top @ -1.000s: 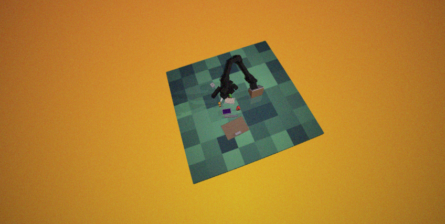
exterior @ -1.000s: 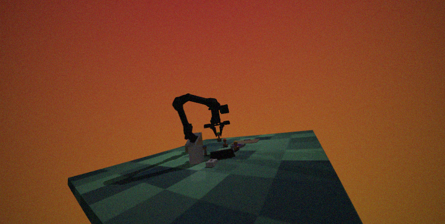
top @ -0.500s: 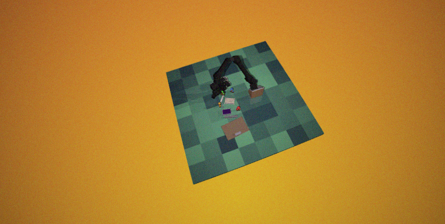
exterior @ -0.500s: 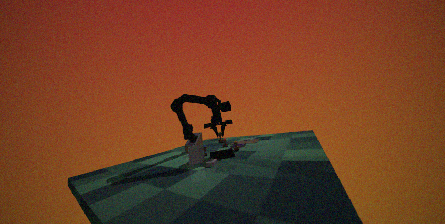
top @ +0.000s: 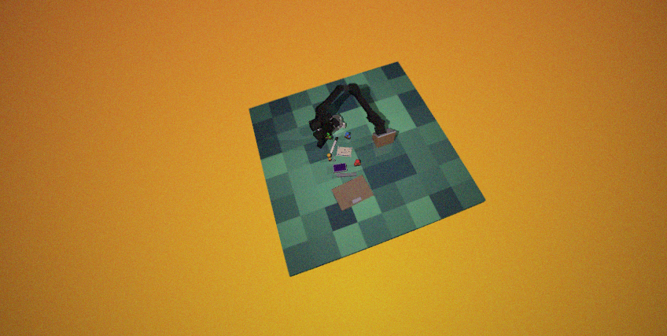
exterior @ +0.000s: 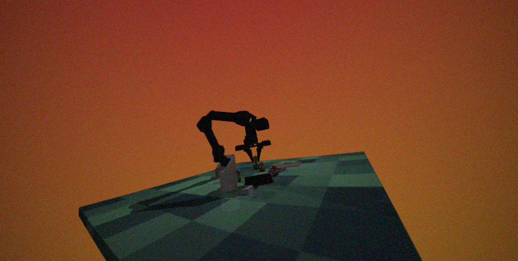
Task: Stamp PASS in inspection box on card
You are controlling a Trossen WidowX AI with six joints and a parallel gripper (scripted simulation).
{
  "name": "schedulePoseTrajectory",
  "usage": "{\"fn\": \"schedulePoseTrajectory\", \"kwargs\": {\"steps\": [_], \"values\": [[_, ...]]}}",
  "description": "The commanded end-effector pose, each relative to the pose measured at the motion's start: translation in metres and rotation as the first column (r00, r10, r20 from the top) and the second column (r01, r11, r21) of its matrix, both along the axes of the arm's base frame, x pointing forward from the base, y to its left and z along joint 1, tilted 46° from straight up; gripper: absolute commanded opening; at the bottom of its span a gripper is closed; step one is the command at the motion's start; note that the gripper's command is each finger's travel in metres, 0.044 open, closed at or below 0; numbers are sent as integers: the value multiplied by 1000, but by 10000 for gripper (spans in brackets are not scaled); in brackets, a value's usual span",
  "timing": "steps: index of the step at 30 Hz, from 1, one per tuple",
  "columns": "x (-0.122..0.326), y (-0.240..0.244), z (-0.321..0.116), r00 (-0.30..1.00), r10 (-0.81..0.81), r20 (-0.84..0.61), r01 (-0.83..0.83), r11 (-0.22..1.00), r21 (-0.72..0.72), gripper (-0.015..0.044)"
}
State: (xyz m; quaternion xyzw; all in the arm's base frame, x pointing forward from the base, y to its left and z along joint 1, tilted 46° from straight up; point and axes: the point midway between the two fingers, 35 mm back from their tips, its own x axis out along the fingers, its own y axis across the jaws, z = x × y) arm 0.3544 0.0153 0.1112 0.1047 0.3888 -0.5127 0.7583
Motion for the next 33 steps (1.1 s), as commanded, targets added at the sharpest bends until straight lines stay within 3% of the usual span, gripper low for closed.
{"fn": "schedulePoseTrajectory", "kwargs": {"steps": [1, 33], "values": [[1, -5, -3, 1000, 1, 0, -1, 1000, -5, 0], [8, -42, -38, 1000, 1, 1, -1, 1000, -8, 0]]}}
